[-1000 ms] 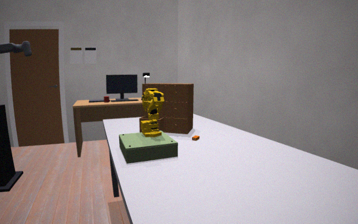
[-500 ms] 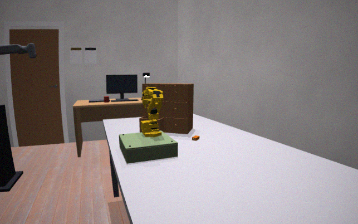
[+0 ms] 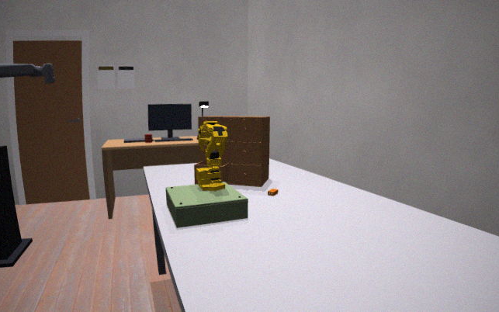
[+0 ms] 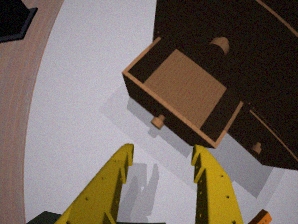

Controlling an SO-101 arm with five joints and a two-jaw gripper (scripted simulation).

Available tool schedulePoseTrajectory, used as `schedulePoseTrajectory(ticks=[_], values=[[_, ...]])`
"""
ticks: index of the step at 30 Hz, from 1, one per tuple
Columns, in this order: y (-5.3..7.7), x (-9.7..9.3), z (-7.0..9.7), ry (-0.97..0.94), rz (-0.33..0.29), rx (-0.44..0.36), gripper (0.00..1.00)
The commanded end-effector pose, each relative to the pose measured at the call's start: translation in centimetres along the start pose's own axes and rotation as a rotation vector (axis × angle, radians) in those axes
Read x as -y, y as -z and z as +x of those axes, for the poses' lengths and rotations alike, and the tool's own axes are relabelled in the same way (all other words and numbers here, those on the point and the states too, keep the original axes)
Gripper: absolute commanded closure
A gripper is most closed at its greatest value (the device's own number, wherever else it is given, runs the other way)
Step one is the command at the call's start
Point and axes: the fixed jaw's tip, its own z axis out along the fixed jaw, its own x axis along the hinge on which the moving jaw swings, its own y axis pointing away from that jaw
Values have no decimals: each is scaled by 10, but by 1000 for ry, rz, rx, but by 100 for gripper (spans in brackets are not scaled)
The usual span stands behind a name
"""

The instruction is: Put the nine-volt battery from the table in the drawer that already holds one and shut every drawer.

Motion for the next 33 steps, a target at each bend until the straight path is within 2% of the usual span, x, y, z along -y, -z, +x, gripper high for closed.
schedulePoseTrajectory(ticks=[1, 33], values=[[0, 2, -3, -15, 5, 11, 79], [0, 3, -6, -21, 11, 11, 79]])
